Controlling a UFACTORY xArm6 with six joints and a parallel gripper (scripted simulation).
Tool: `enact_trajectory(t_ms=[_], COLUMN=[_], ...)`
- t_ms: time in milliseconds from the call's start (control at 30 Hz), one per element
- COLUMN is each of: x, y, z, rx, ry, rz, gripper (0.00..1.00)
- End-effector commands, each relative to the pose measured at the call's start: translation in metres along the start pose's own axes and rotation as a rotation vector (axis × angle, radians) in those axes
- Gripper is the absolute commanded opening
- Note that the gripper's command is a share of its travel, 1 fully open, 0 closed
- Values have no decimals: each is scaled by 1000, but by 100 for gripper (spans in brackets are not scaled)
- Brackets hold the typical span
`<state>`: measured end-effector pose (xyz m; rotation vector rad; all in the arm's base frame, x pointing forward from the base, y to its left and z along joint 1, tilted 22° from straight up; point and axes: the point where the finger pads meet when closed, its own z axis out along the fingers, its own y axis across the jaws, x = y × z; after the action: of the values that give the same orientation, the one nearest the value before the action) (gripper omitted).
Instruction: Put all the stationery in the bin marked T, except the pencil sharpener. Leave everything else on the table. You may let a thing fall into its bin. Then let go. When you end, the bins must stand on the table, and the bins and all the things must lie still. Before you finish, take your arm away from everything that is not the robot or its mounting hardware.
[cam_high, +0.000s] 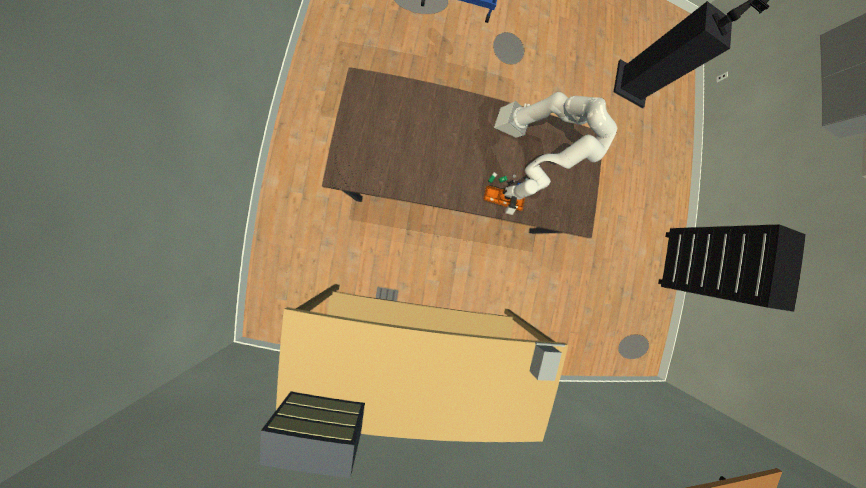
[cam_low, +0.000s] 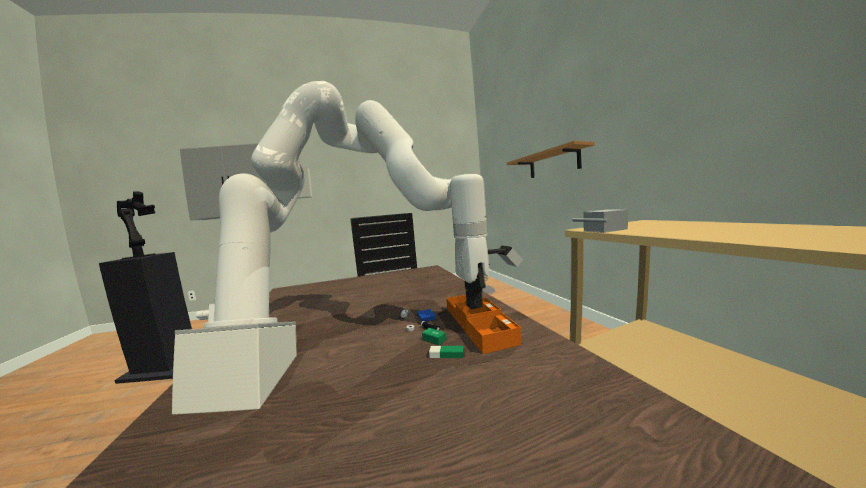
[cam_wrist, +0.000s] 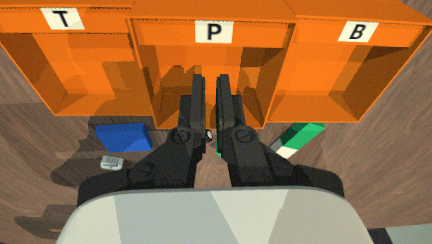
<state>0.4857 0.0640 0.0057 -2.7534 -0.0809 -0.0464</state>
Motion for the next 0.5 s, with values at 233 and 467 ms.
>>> enact_trajectory(t_ms=[233,467], x=[2,3], y=[0,-15], z=[-32,-32], rx=[-1,-1], ry=[5,5], rz=[-1,-1], gripper=[7,7])
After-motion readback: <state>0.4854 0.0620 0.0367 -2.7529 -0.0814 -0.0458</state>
